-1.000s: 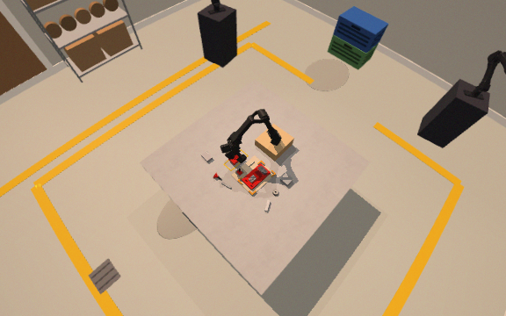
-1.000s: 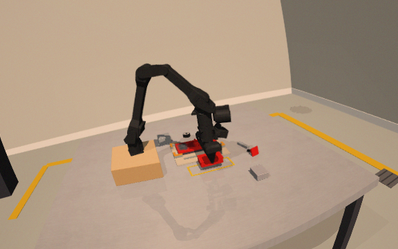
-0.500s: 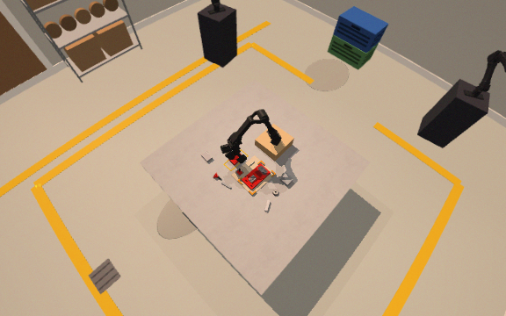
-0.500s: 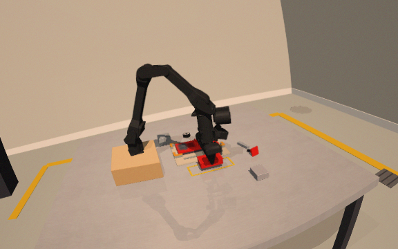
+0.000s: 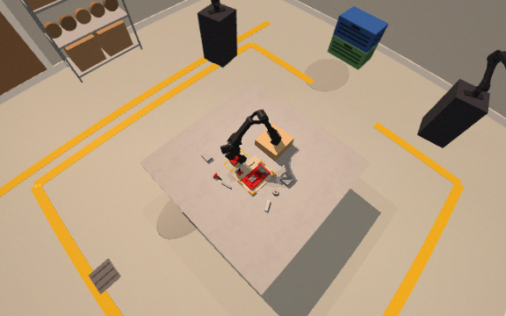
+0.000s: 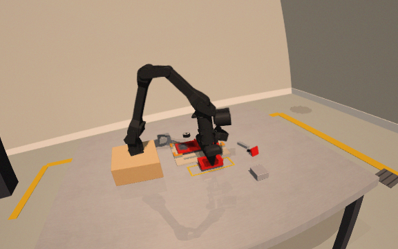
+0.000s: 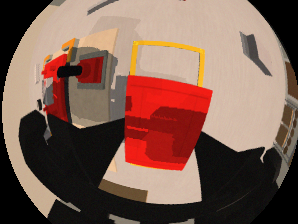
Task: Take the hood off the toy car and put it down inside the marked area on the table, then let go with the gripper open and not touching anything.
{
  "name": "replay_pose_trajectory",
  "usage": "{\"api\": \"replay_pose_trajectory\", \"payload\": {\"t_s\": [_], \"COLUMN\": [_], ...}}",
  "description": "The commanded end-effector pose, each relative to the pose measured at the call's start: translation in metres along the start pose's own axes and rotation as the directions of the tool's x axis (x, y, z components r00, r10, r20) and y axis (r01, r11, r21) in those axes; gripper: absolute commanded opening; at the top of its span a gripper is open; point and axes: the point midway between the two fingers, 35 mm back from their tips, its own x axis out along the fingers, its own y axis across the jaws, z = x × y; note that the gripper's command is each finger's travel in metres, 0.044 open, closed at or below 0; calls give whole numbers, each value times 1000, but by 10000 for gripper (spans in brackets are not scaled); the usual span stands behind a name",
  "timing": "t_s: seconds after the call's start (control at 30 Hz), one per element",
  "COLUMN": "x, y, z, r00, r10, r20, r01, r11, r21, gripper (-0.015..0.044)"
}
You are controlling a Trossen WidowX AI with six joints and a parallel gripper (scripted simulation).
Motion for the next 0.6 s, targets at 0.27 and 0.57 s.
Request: {"api": "replay_pose_trajectory", "payload": {"t_s": [0.27,0.57], "x": [8,12], "y": [1,1], "z": [-1,-1], "r00": [1000,1000], "r10": [5,5], "r20": [-3,-3], "r01": [-5,-5], "r11": [1000,1000], "r21": [-4,-4], "gripper": [0,0]}}
